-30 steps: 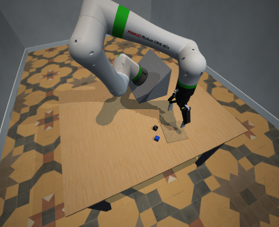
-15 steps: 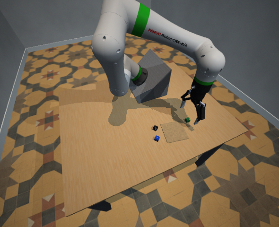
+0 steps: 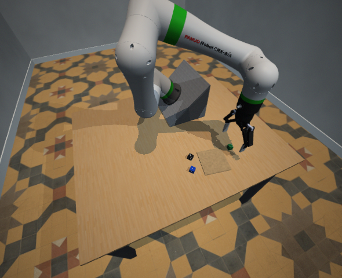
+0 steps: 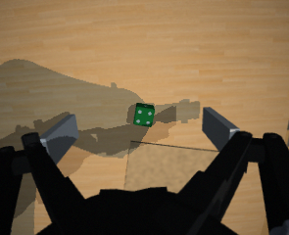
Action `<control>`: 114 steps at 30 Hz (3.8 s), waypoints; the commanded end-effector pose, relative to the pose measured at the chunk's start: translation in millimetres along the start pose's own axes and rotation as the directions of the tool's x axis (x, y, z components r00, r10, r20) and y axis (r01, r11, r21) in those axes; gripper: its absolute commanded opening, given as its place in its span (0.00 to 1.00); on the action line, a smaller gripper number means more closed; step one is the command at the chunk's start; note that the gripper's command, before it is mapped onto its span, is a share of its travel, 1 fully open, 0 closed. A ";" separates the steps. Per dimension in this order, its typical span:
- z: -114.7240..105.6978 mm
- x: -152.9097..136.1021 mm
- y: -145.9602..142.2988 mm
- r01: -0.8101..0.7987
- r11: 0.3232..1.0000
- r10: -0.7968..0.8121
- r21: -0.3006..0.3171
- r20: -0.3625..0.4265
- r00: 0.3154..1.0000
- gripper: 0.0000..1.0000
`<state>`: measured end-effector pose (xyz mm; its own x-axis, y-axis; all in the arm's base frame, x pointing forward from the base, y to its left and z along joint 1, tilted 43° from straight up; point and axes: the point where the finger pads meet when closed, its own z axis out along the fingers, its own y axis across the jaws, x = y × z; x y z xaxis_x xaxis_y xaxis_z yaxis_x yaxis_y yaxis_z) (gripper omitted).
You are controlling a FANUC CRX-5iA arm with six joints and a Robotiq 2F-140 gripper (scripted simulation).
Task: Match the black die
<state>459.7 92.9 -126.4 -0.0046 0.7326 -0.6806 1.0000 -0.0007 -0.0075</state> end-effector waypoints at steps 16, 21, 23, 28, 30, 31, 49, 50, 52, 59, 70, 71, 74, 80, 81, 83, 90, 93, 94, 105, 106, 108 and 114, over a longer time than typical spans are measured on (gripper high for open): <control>-0.2 0.1 0.1 0.000 1.000 0.000 0.000 0.000 1.000 1.00; -0.2 0.1 0.1 0.000 1.000 0.000 0.000 0.000 1.000 1.00; -0.2 0.1 0.1 0.000 1.000 0.000 0.000 0.000 1.000 1.00; -0.2 0.1 0.1 0.000 1.000 0.000 0.000 0.000 1.000 1.00; -0.3 0.1 0.1 0.000 1.000 0.000 0.000 0.000 1.000 1.00; -0.7 0.1 0.1 0.000 1.000 0.000 0.000 0.000 1.000 1.00; -81.4 0.1 0.1 0.000 1.000 0.000 0.000 0.000 1.000 1.00; -84.9 0.1 0.1 0.000 1.000 0.000 0.000 0.000 1.000 1.00; -89.1 0.1 0.1 0.000 1.000 0.000 0.000 0.000 1.000 1.00; -90.5 0.1 0.1 0.000 1.000 0.000 0.000 0.000 1.000 1.00; -95.2 -88.8 1.0 0.204 0.979 -0.204 -0.002 -0.004 0.979 1.00; -95.2 -88.8 1.0 0.204 0.979 -0.204 -0.002 -0.004 0.979 1.00; -94.5 -120.3 -1.8 0.275 0.961 -0.275 -0.002 -0.004 0.961 1.00; -90.2 -179.3 -11.9 0.406 0.914 -0.406 -0.002 -0.002 0.914 1.00; -90.2 -179.3 -11.9 0.406 0.914 -0.406 -0.002 -0.002 0.914 1.00; -87.5 -202.2 -17.6 0.456 0.890 -0.456 -0.001 -0.001 0.890 1.00; -82.6 -233.9 -27.3 0.524 0.852 -0.524 0.000 0.001 0.852 1.00; -82.6 -233.9 -27.3 0.524 0.852 -0.524 0.000 0.001 0.852 1.00; -82.6 -233.9 -27.3 0.524 0.852 -0.524 0.000 0.001 0.852 1.00; -82.6 -233.9 -27.3 0.524 0.852 -0.524 0.000 0.001 0.852 1.00; -82.6 -233.9 -27.3 0.523 0.852 -0.523 0.000 0.001 0.852 1.00; -82.5 -233.9 -27.3 0.515 0.857 -0.515 0.000 0.001 0.857 1.00; -81.8 -233.9 -27.2 0.460 0.888 -0.460 0.000 0.001 0.888 1.00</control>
<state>433.8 -22.7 93.2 -0.5024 0.6350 -0.5869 0.8646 0.3640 -0.3463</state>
